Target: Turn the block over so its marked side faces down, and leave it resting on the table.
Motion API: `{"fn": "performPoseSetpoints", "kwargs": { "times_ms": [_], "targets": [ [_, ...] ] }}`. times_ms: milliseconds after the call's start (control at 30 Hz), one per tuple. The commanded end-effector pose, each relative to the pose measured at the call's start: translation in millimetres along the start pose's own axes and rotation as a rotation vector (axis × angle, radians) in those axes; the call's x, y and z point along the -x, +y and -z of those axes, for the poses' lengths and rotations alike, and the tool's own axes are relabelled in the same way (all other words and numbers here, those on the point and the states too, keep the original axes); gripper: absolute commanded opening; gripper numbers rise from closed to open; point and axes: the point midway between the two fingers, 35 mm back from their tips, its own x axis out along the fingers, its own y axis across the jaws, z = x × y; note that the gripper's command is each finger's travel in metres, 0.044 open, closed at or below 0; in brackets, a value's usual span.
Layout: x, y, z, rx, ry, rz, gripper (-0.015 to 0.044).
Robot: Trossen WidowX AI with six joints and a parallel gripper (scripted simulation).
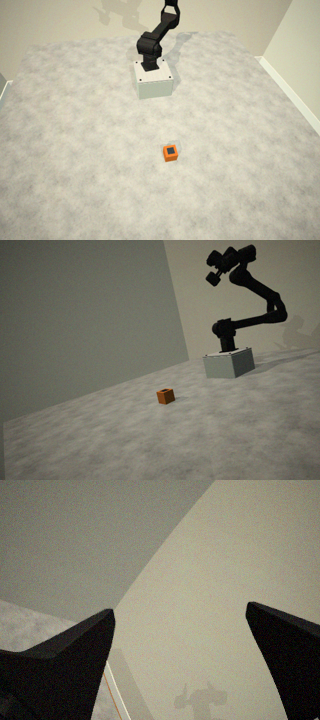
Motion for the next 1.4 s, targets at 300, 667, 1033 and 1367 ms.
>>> {"fn": "performPoseSetpoints", "kwargs": {
  "times_ms": [300,667,1033,1367],
  "targets": [
    [0.4,32.7,-97.1,0.037,-0.254,-0.025,0.0440],
    [41.6,129.8,-217.3,0.135,-0.611,-0.270,0.0440],
    [138.6,279.7,-278.7,0.281,-0.844,-0.768,0.0440],
    [248.0,405.6,-239.8,0.488,-0.771,-1.312,0.0440]
  ]
}}
